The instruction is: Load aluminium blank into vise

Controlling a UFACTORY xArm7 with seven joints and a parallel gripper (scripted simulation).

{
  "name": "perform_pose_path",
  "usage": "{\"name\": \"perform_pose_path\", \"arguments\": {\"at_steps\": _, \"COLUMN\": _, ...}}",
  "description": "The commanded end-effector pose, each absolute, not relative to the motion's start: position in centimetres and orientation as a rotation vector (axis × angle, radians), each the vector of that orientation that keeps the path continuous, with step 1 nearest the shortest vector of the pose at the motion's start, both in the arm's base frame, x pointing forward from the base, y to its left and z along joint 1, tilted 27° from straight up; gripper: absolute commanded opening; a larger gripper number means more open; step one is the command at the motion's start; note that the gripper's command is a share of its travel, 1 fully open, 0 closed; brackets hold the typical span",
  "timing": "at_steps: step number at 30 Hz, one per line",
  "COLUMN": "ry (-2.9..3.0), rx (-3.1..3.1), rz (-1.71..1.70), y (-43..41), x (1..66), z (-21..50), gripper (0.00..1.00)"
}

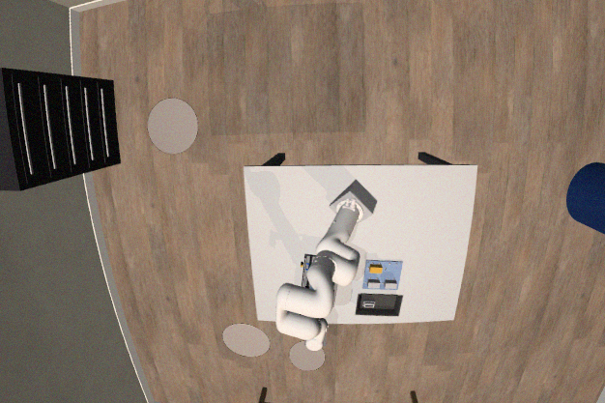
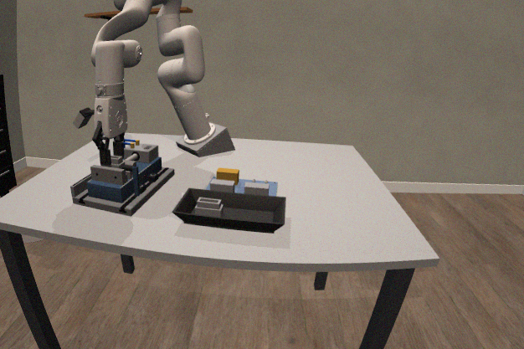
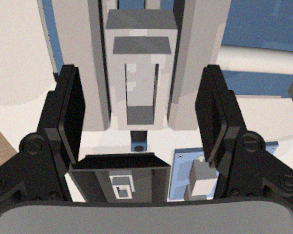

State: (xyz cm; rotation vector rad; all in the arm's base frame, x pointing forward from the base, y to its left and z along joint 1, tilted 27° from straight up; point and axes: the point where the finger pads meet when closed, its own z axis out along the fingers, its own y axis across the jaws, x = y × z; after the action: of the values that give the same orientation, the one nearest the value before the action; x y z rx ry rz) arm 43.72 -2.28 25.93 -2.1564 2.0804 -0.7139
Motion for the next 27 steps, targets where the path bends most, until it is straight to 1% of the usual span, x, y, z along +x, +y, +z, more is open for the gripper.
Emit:
{"name": "perform_pose_path", "arguments": {"at_steps": 1, "ry": 2.077, "rx": -2.154, "rz": -0.718, "y": -2.23, "x": 43.8, "z": 26.11, "gripper": 0.69}}
{"name": "perform_pose_path", "arguments": {"at_steps": 2, "ry": 2.077, "rx": -2.154, "rz": -0.718, "y": -2.23, "x": 43.8, "z": 26.11, "gripper": 0.0}}
{"name": "perform_pose_path", "arguments": {"at_steps": 27, "ry": 2.077, "rx": -2.154, "rz": -0.718, "y": -2.23, "x": 43.8, "z": 26.11, "gripper": 0.0}}
